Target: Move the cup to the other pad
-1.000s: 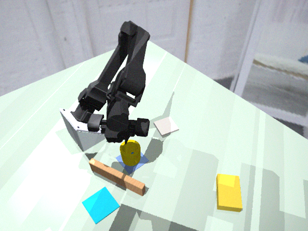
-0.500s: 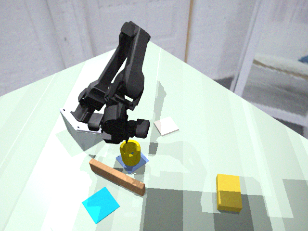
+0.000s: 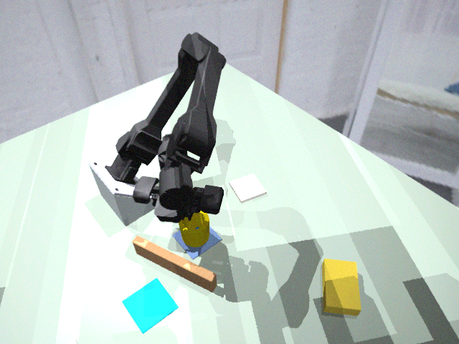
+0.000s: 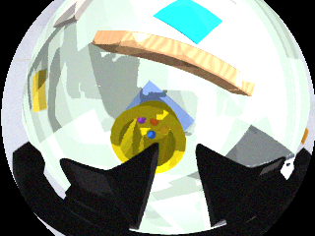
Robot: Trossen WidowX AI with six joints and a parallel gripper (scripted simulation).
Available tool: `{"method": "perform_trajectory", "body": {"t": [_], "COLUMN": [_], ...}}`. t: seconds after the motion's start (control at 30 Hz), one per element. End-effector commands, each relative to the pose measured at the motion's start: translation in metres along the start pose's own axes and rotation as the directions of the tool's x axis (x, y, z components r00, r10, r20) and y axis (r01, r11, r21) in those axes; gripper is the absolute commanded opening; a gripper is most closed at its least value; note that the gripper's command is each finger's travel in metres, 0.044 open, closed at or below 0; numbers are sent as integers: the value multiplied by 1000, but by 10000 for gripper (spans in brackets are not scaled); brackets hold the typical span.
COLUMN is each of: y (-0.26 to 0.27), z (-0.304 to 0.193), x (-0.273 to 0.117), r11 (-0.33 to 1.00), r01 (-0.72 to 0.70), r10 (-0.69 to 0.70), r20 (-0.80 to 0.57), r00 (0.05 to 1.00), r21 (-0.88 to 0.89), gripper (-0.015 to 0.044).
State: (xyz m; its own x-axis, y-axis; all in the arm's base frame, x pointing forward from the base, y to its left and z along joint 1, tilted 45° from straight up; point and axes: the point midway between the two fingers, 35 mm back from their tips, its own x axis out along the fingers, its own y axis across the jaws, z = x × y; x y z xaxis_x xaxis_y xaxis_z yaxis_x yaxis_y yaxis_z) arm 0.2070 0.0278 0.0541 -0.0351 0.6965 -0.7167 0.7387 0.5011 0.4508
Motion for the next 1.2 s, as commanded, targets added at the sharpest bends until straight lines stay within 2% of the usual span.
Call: {"method": "perform_trajectory", "body": {"t": [0.0, 0.77, 1.17], "y": [-1, -2, -1], "z": [-1, -4, -3], "x": [8, 34, 32], "r11": [1000, 1000, 1000], "r01": [-3, -6, -3], "r10": [3, 6, 3], "r20": [-8, -12, -6], "r00": [1000, 1000, 1000], "r21": [8, 7, 0], "gripper": [166, 166, 87]}}
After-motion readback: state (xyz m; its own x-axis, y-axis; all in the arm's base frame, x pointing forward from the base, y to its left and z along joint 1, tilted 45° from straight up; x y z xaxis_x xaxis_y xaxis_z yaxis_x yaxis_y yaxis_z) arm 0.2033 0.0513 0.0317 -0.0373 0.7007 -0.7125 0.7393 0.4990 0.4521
